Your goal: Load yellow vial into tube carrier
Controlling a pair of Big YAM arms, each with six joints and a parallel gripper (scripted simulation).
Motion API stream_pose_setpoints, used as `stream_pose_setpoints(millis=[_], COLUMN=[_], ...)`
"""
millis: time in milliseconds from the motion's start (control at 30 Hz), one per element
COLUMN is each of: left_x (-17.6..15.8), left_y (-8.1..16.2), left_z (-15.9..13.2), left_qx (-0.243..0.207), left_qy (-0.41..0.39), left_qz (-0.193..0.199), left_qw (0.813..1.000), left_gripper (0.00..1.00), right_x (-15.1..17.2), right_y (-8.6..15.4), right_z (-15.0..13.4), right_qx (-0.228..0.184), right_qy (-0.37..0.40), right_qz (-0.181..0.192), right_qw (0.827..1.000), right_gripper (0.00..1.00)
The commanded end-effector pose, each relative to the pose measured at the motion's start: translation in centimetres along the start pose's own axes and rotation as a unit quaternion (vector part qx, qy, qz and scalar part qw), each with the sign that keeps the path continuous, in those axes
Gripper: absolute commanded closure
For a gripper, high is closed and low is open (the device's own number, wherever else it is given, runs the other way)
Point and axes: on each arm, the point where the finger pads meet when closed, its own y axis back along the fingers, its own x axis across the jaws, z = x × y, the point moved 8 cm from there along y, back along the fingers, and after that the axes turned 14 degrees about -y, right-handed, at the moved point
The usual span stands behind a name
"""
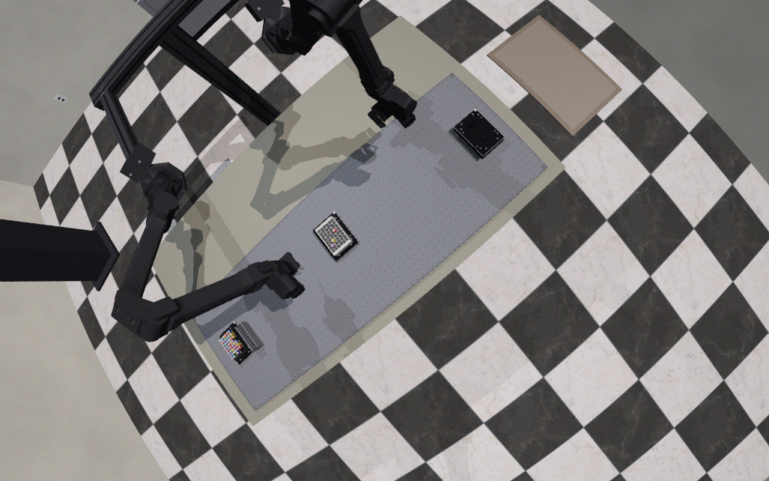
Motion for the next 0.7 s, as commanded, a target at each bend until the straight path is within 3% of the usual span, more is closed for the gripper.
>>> stream_pose_setpoints(millis=[0, 667], left_x=[0.7, 0.7], left_y=[0.7, 0.7], left_z=[1.0, 1.0], left_qx=[-0.022, -0.022], left_qy=[-0.006, -0.006], left_qz=[0.013, 0.013], left_qw=[1.000, 1.000], left_gripper=[0.00, 0.00], right_x=[-1.2, -4.0], right_y=[0.9, 1.0], right_z=[1.1, 1.9], right_qx=[-0.014, -0.008], right_qy=[0.002, 0.004], right_qz=[-0.001, -0.004], right_qw=[1.000, 1.000], right_gripper=[0.93, 0.93])
